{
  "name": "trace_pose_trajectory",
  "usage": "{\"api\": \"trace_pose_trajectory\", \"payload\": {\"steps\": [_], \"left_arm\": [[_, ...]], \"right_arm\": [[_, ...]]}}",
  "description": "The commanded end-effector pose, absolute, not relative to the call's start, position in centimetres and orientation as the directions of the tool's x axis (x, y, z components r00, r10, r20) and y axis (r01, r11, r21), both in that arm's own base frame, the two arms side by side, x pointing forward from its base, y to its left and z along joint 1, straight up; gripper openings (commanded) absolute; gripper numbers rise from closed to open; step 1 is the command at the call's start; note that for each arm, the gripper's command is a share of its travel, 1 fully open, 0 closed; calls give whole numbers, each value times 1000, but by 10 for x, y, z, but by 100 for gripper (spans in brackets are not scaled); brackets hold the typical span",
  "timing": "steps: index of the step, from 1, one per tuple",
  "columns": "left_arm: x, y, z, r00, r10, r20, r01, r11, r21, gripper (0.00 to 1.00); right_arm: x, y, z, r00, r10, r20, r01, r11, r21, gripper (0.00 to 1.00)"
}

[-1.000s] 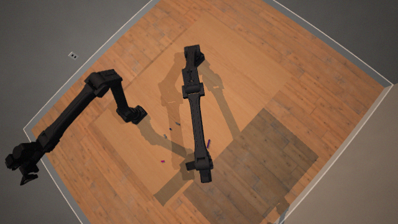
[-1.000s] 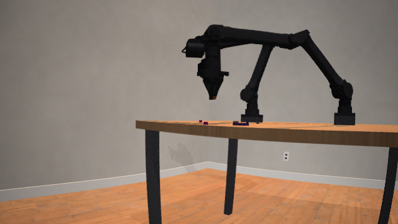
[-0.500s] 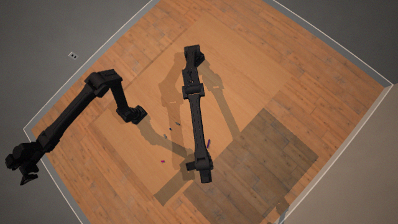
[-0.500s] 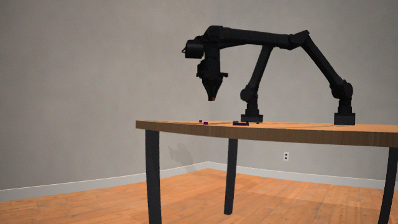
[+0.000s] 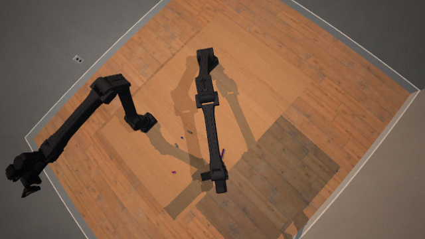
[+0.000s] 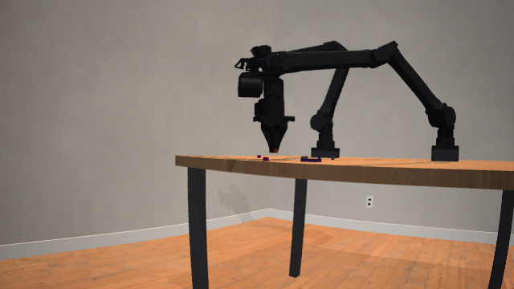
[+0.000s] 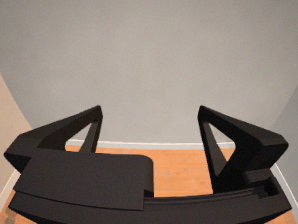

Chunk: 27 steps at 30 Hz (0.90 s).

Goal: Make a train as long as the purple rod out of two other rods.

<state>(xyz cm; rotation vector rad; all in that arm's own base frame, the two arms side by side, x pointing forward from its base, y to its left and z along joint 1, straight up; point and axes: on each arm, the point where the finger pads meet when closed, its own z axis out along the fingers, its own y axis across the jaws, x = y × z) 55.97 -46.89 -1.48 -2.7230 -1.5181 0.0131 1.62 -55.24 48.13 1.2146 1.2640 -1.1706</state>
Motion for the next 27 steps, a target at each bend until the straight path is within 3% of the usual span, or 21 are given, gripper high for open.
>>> {"api": "trace_pose_trajectory", "payload": {"steps": [1,2,11,16,27], "left_arm": [[563,-475,-17,541,841,0,841,-541,-4,4],[582,-491,42,542,841,-15,836,-537,110,4],[562,-474,-35,541,841,1,841,-541,-10,4],[574,-485,16,541,841,-10,839,-539,70,4],[573,-483,1,541,841,-7,840,-540,50,4]], "right_arm": [[9,-545,501,0,0,-1000,1000,18,0,100],[9,-545,501,0,0,-1000,1000,18,0,100],[9,-545,501,0,0,-1000,1000,18,0,100],[9,-545,501,0,0,-1000,1000,18,0,100],[9,-545,501,0,0,-1000,1000,18,0,100]]}}
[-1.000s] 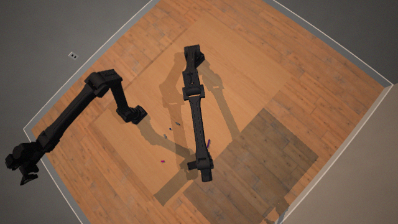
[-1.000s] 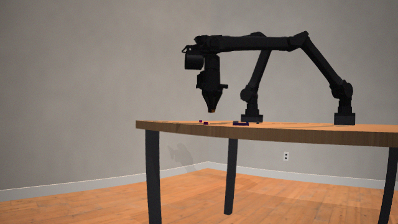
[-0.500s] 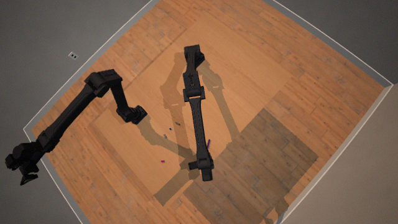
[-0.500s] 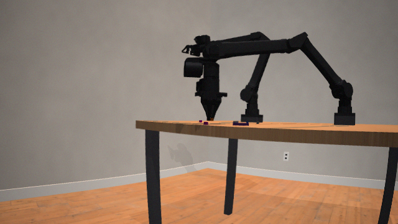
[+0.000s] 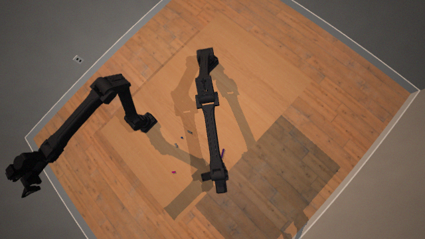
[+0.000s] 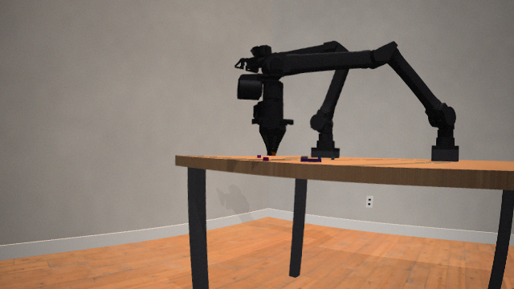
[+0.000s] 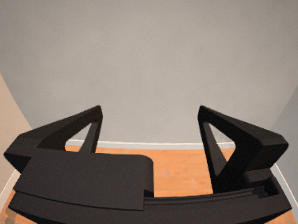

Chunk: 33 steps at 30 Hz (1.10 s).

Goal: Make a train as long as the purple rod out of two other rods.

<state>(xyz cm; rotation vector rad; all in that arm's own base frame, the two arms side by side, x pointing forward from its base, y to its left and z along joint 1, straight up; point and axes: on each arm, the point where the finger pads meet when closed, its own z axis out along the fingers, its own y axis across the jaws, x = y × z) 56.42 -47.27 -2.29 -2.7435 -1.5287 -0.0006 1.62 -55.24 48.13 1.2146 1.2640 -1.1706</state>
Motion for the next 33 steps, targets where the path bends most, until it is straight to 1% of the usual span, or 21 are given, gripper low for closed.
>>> {"api": "trace_pose_trajectory", "payload": {"steps": [1,26,29,33], "left_arm": [[573,-483,1,541,841,-7,840,-540,50,4],[576,-488,2,541,841,-9,840,-539,59,4],[572,-487,-13,540,842,-5,842,-539,31,4],[573,-492,0,538,843,-8,842,-537,48,4]], "right_arm": [[9,-545,501,0,0,-1000,1000,18,0,100],[9,-545,501,0,0,-1000,1000,18,0,100],[9,-545,501,0,0,-1000,1000,18,0,100],[9,-545,501,0,0,-1000,1000,18,0,100]]}}
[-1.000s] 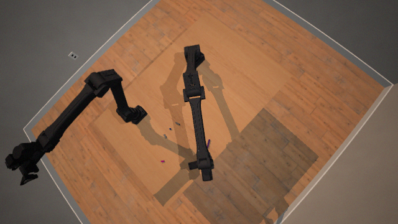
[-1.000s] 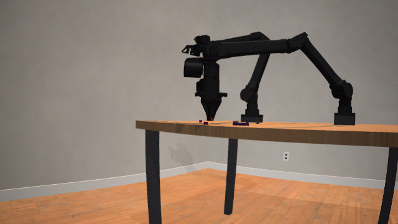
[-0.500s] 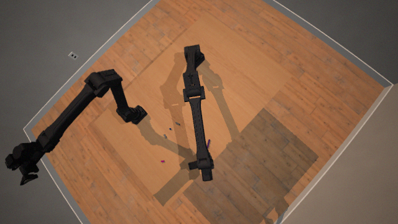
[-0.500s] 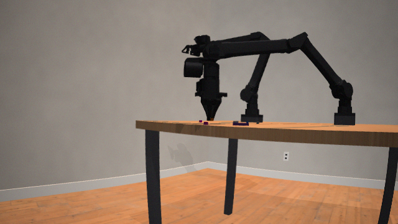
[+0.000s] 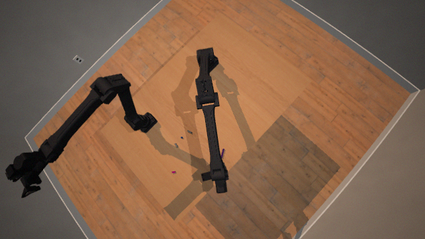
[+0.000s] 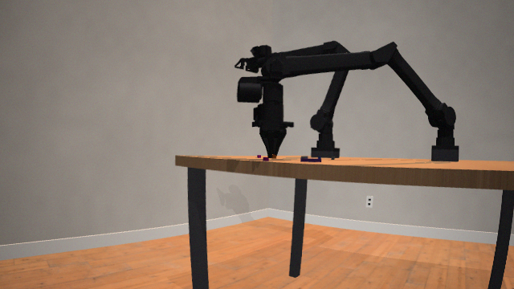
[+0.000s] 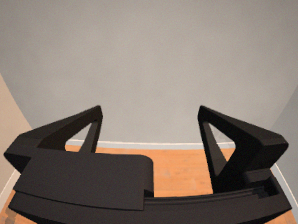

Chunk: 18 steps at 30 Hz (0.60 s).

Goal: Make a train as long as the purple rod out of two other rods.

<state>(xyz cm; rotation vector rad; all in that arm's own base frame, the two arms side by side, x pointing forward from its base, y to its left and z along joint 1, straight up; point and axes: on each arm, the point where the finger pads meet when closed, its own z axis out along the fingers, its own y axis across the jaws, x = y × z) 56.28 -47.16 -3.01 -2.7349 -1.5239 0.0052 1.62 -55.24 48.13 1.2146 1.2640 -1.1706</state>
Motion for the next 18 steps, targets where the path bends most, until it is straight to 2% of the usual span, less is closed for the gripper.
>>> {"api": "trace_pose_trajectory", "payload": {"steps": [1,18], "left_arm": [[573,-493,8,538,843,-9,842,-537,58,4],[573,-494,8,537,843,-9,842,-536,59,4]], "right_arm": [[9,-545,501,0,0,-1000,1000,18,0,100],[9,-545,501,0,0,-1000,1000,18,0,100]]}}
